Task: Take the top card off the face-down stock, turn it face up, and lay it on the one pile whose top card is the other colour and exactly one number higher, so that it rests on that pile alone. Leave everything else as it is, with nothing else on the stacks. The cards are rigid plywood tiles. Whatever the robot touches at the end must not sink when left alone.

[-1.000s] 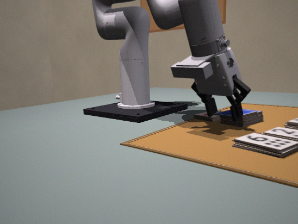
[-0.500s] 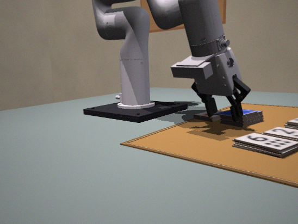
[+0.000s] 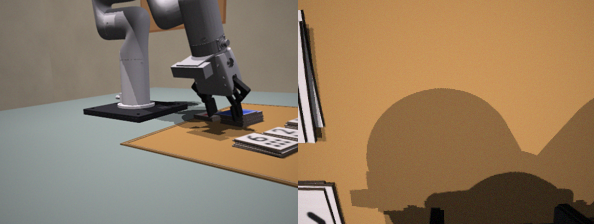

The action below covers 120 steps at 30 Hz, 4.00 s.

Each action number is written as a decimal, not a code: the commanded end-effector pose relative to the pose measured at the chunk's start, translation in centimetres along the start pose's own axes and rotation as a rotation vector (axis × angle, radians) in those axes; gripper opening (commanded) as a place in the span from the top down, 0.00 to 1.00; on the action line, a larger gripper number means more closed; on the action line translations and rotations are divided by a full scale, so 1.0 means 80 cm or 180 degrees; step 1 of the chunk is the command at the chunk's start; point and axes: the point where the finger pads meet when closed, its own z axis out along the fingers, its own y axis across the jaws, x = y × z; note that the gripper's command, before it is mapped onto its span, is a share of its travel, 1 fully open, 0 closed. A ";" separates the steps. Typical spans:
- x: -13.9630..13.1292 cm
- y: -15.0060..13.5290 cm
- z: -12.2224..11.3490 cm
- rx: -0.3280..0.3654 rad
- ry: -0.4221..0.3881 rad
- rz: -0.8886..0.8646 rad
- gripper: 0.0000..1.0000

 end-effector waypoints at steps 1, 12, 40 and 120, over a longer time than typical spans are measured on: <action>0.000 -0.002 -0.001 0.0008 0.0004 -0.0003 0.26; 0.000 -0.002 -0.001 0.0008 0.0004 -0.0003 0.26; -0.017 -0.001 -0.043 0.0008 0.0004 -0.0003 0.26; -0.173 -0.001 -0.066 0.0008 0.0004 -0.0003 0.26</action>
